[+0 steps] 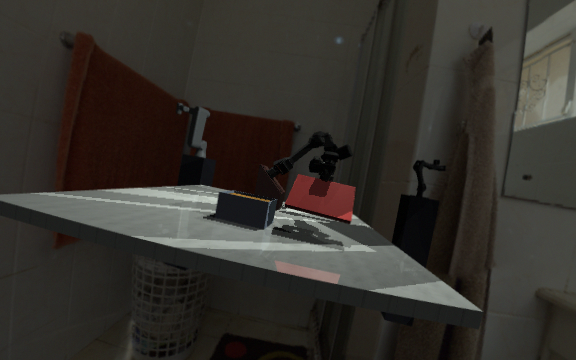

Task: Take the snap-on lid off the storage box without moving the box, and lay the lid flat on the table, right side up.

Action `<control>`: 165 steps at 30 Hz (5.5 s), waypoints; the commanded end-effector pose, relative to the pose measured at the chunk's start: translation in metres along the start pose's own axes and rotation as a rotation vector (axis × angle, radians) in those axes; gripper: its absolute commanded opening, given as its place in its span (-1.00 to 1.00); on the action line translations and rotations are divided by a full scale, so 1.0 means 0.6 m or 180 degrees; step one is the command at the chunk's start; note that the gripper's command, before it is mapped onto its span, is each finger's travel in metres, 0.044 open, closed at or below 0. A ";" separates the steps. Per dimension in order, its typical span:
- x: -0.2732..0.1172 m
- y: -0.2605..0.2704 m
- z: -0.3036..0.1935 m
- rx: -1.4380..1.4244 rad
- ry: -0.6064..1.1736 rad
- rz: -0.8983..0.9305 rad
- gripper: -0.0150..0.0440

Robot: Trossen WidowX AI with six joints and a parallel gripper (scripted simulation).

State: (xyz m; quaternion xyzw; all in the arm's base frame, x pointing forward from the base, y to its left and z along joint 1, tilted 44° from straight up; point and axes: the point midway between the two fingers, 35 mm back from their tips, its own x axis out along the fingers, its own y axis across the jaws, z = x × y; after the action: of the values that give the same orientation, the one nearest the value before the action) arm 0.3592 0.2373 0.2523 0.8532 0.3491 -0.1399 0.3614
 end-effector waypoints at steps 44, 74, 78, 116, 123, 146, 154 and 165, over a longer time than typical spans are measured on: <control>0.041 -0.043 0.002 0.0031 -0.0012 0.0042 -0.49; 0.067 -0.073 0.002 0.0034 -0.0011 0.0041 -0.49; 0.070 -0.077 0.002 0.0035 -0.0011 0.0041 -0.49; 0.103 -0.116 0.001 0.0038 -0.0009 0.0040 -0.49; 0.109 -0.123 0.001 0.0039 -0.0009 0.0039 -0.49; 0.129 -0.146 0.001 0.0040 -0.0009 0.0038 -0.49; 0.136 -0.154 0.001 0.0041 -0.0009 0.0038 -0.49; 0.145 -0.165 0.001 0.0042 -0.0009 0.0037 -0.49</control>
State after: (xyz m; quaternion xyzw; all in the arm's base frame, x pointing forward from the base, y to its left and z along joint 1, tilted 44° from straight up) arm 0.3552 0.3237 0.1680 0.8623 0.3356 -0.1334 0.3551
